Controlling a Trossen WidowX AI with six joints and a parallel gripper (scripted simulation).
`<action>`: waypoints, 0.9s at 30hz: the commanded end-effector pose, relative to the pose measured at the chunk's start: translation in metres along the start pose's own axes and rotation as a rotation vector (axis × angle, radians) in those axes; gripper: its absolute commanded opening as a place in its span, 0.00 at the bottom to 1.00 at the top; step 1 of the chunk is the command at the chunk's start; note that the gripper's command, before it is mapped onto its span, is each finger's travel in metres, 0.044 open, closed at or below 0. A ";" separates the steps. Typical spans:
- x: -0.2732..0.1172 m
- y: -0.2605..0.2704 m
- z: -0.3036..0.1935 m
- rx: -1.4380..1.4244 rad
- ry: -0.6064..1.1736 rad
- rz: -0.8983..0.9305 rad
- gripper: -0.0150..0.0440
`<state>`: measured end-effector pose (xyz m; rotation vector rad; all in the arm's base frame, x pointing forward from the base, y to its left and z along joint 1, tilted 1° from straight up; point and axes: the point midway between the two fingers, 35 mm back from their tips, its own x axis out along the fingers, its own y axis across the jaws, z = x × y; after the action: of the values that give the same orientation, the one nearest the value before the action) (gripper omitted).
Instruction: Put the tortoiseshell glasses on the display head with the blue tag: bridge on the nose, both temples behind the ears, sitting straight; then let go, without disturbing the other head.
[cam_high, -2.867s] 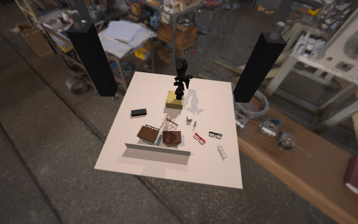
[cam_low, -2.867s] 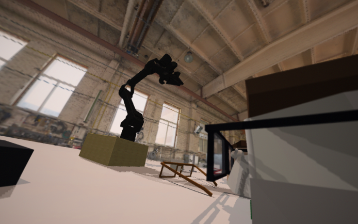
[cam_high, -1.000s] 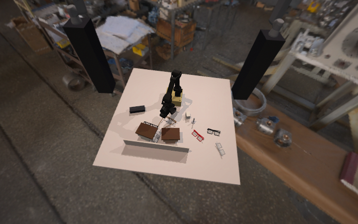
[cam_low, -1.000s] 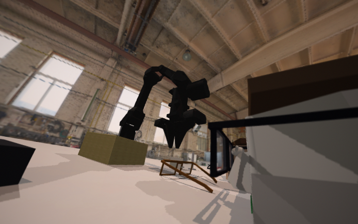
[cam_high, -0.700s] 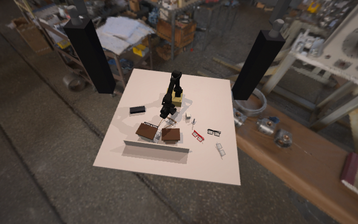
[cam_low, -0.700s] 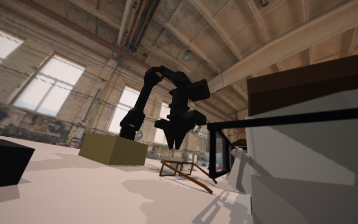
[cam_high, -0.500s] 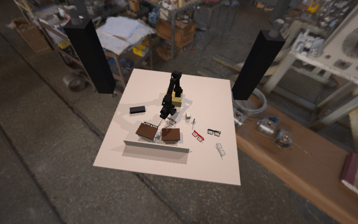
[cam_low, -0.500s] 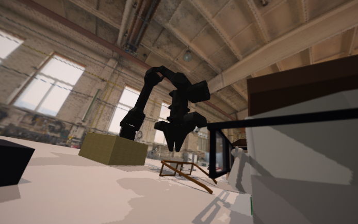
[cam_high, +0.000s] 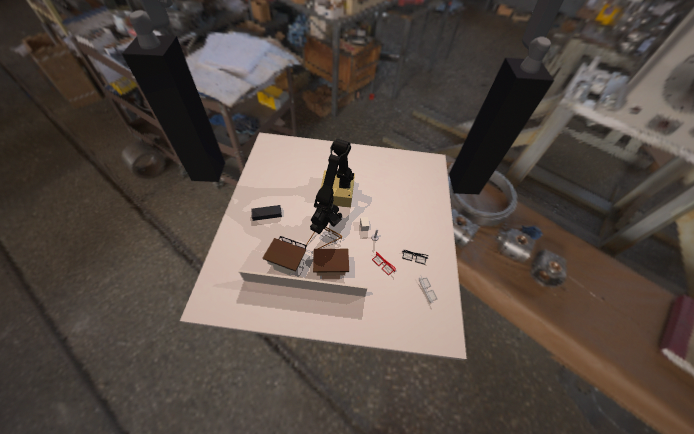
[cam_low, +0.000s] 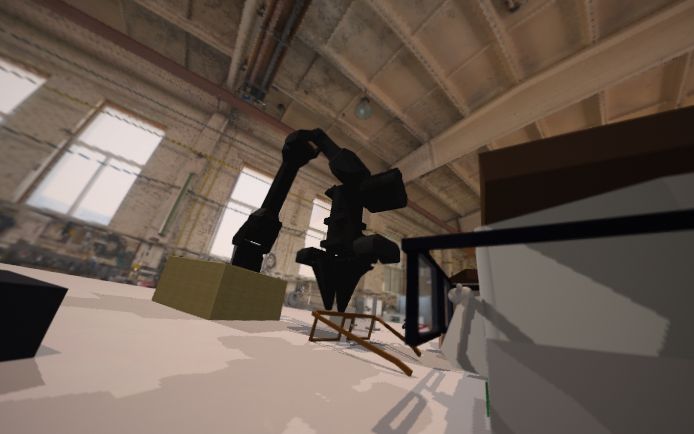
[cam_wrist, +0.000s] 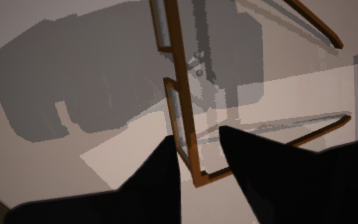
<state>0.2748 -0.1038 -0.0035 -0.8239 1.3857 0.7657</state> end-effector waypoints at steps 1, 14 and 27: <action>0.009 0.003 -0.001 -0.002 0.005 0.007 0.46; 0.028 0.006 -0.001 -0.002 0.005 0.007 0.46; 0.028 0.002 -0.001 -0.002 0.005 0.007 0.46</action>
<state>0.2707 -0.1020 -0.0317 -0.8191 1.3927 0.7747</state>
